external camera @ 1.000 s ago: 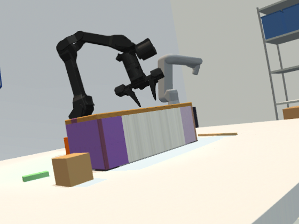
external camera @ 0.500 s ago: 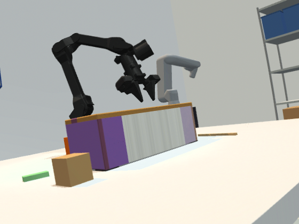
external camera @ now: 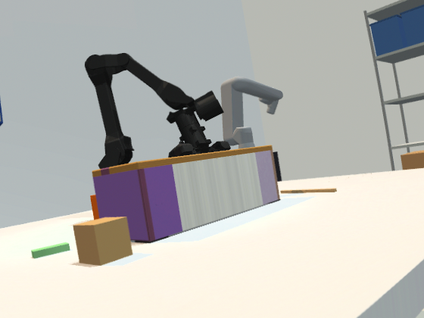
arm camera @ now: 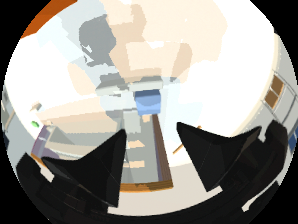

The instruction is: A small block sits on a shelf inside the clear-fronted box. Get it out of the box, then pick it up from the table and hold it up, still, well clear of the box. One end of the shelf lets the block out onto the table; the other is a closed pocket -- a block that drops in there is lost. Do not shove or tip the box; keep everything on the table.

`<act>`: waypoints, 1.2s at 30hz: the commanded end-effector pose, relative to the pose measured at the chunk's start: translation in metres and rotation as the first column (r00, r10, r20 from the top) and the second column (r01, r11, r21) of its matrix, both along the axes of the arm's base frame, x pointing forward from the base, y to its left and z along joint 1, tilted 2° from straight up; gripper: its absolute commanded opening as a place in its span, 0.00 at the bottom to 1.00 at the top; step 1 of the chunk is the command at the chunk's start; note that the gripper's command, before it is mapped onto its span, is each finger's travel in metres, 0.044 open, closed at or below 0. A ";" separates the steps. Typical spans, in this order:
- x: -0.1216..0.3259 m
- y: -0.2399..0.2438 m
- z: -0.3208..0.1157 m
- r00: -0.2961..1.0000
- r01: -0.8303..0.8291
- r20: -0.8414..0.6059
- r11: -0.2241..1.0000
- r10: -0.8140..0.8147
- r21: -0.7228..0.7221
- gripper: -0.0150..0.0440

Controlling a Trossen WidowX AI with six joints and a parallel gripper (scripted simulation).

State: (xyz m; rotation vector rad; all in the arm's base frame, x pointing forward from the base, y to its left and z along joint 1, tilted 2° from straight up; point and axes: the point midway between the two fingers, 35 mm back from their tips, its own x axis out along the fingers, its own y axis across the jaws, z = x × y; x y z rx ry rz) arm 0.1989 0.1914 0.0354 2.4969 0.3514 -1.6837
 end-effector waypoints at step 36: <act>0.005 0.004 -0.053 1.000 0.005 0.024 1.000 -0.006 0.020 0.74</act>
